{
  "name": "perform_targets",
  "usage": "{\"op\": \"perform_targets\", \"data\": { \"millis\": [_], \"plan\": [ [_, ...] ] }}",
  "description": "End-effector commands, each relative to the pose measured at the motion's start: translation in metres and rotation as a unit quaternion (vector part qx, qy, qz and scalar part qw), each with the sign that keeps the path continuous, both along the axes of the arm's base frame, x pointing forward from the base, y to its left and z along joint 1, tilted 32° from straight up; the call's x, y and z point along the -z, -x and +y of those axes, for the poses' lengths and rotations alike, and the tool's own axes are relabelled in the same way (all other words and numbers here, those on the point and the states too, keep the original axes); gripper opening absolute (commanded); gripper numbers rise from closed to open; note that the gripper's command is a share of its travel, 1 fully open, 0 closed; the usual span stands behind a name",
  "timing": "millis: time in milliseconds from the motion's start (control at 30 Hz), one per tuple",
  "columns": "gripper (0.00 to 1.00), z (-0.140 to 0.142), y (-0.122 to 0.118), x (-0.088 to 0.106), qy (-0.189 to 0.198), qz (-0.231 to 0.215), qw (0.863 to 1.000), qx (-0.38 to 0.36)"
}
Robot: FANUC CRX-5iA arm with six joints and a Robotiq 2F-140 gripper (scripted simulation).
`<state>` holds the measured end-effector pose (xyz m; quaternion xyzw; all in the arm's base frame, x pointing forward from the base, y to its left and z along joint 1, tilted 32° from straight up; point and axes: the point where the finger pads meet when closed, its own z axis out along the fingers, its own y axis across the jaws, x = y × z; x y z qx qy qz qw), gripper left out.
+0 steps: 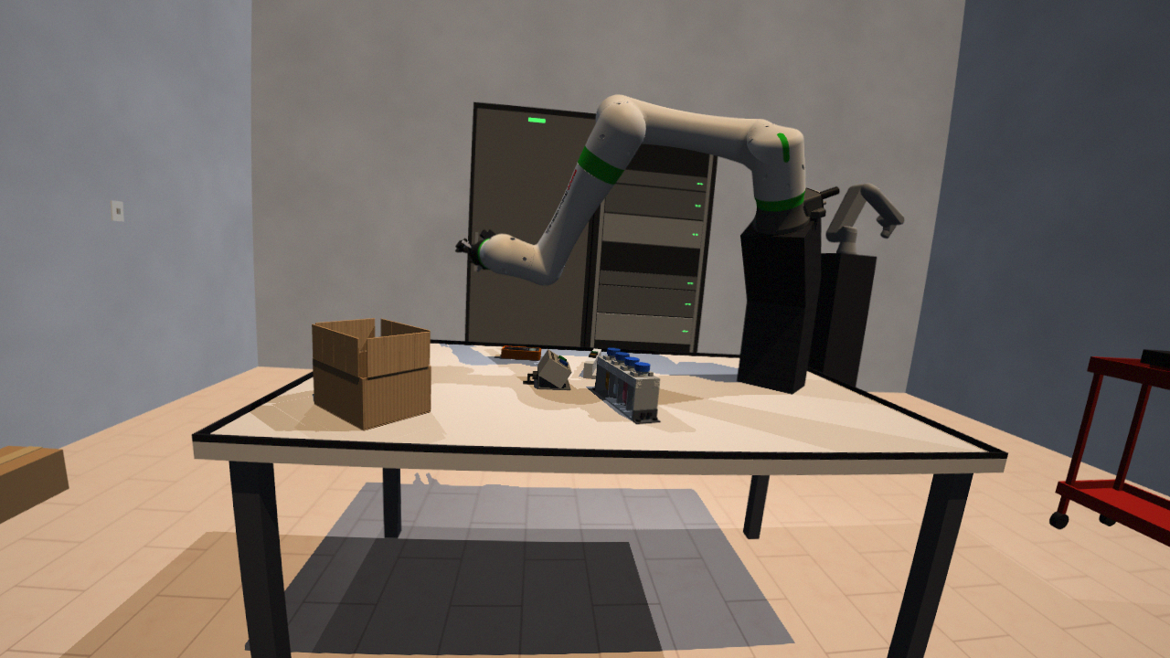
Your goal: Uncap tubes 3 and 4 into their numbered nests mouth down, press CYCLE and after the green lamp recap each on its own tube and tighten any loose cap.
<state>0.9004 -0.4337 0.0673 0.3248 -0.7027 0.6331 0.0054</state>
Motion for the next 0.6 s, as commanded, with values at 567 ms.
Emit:
{"op": "perform_targets", "data": {
  "millis": [567],
  "plan": [
    [0.41, -0.008, 0.04, 0.019, -0.055, 0.091, 0.994, 0.024]
  ]
}}
